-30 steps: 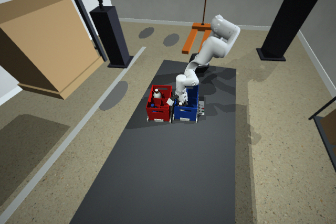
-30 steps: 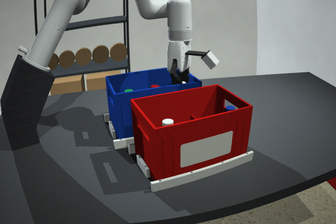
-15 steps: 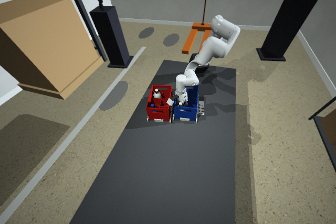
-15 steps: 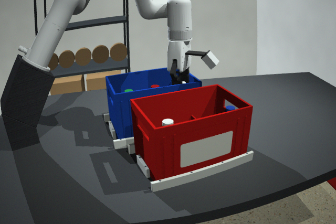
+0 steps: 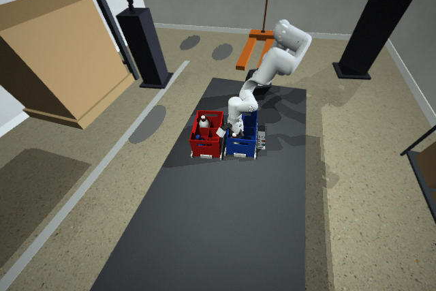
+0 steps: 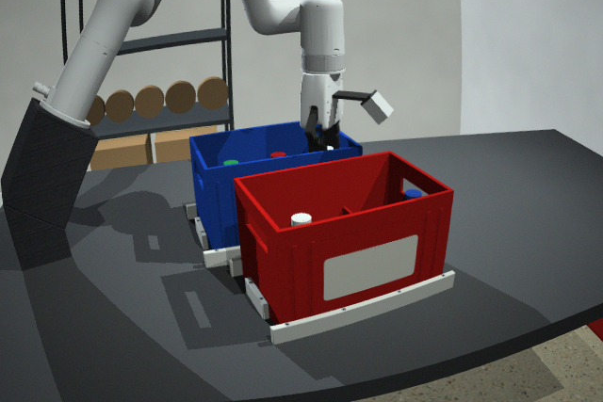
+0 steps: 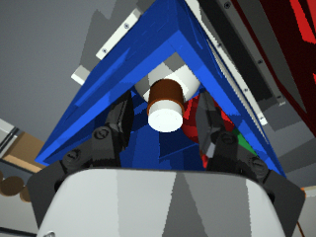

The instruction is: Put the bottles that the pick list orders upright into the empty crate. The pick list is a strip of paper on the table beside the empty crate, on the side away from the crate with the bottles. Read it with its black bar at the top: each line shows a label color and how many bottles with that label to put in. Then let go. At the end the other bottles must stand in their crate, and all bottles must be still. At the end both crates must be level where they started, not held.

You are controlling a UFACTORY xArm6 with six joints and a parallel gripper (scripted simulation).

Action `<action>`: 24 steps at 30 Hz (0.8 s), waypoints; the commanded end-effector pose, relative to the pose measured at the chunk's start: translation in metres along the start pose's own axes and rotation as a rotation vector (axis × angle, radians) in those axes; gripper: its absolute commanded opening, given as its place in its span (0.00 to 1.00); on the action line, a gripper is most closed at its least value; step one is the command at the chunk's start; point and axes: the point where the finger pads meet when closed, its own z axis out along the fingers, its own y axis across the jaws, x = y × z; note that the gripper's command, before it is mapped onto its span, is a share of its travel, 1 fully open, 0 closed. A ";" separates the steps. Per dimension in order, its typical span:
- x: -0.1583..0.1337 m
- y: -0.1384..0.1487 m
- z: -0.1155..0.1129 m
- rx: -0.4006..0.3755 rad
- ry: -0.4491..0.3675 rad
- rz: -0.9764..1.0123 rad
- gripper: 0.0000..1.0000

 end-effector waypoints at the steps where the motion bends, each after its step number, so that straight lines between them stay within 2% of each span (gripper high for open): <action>1: 0.001 -0.001 -0.001 0.001 0.003 -0.001 0.65; 8: 0.001 -0.001 -0.001 0.001 0.003 -0.001 0.65; 24: 0.001 -0.001 -0.038 0.001 0.003 -0.001 0.65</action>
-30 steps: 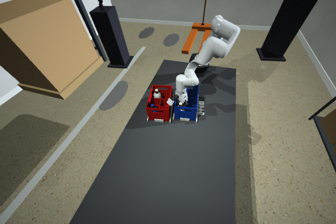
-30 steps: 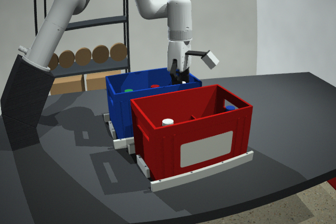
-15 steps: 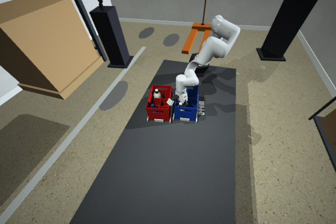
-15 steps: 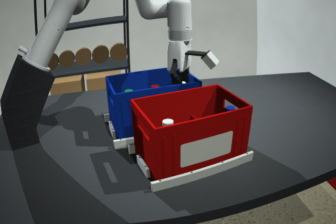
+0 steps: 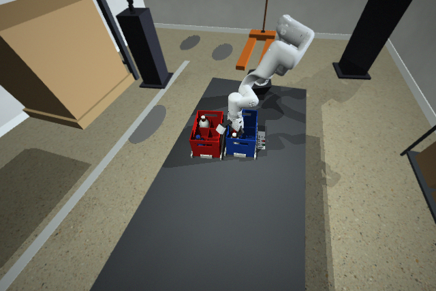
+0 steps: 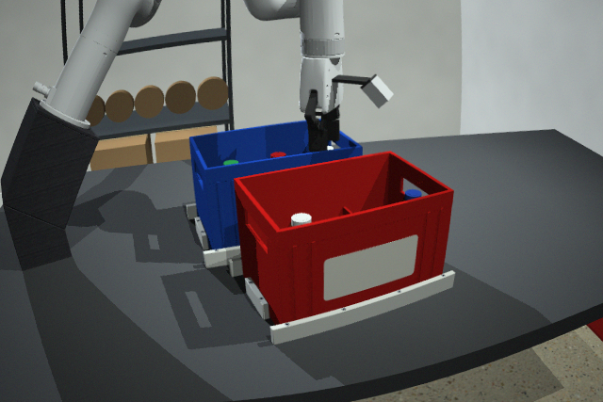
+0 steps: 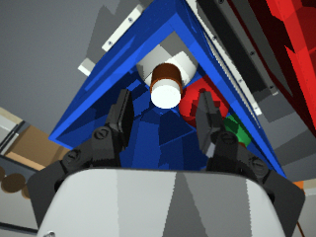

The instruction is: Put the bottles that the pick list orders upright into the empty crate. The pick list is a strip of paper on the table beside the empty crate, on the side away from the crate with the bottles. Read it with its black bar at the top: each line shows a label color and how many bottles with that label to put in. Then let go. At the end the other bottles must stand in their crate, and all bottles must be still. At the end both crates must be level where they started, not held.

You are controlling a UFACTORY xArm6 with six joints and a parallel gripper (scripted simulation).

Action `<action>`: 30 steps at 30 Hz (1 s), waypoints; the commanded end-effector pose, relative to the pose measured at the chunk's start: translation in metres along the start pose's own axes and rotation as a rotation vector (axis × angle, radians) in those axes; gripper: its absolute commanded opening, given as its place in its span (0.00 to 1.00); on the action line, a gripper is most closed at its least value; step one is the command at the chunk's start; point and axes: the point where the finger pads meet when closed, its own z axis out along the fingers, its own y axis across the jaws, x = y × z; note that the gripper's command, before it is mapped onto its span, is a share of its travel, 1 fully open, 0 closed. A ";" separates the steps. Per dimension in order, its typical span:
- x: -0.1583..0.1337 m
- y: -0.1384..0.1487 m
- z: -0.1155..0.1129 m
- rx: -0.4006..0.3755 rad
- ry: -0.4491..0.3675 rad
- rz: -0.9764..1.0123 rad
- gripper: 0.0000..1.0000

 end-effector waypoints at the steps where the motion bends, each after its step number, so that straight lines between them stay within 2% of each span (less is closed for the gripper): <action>1: 0.001 -0.001 -0.013 0.000 0.002 0.000 0.65; 20: 0.001 -0.001 -0.058 0.000 0.002 -0.001 0.65; 30: 0.001 -0.001 -0.058 0.000 0.002 -0.001 0.65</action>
